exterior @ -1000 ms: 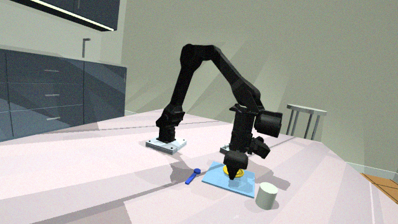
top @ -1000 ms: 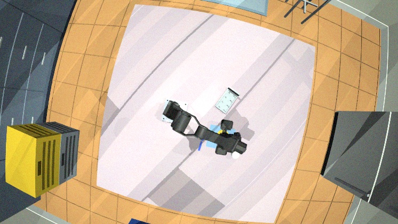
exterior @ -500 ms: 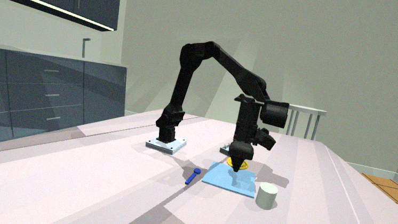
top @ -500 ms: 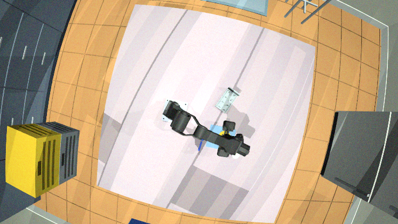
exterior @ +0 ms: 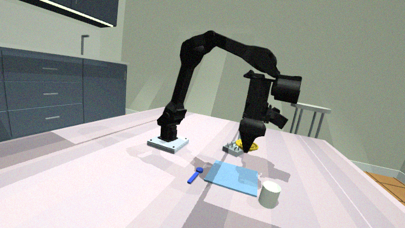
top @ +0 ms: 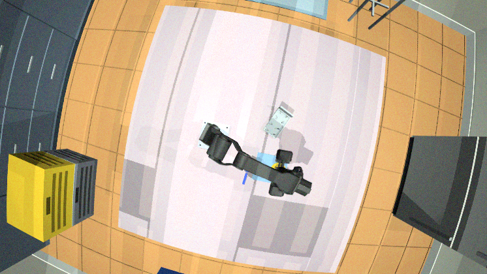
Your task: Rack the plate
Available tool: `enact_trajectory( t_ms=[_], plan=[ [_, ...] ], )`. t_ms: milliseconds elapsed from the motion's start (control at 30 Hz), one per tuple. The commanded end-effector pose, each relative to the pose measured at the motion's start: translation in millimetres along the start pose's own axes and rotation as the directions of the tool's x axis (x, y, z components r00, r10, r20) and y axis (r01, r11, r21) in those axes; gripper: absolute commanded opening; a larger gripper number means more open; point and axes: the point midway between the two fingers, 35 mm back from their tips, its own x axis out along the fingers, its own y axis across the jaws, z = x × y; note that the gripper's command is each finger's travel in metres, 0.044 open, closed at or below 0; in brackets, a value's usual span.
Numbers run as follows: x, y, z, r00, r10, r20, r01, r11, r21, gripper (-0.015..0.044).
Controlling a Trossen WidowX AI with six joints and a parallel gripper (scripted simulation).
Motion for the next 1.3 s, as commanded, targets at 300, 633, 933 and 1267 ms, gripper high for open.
enact_trajectory(
  t_ms=[300, 633, 933, 1267],
  plan=[
    [-49, -1, 2, 1.000, -0.002, 0.014, 0.002, 1.000, 0.003, 0.0000],
    [-78, 0, 0, 1.000, -0.002, 0.014, 0.002, 1.000, 0.003, 0.0000],
    [-83, 56, -25, 1.000, 0.003, 0.012, -0.006, 0.982, 0.187, 0.0000],
    [-78, 116, -75, 1.000, 0.009, 0.008, -0.012, 0.904, 0.427, 0.0000]
  ],
)
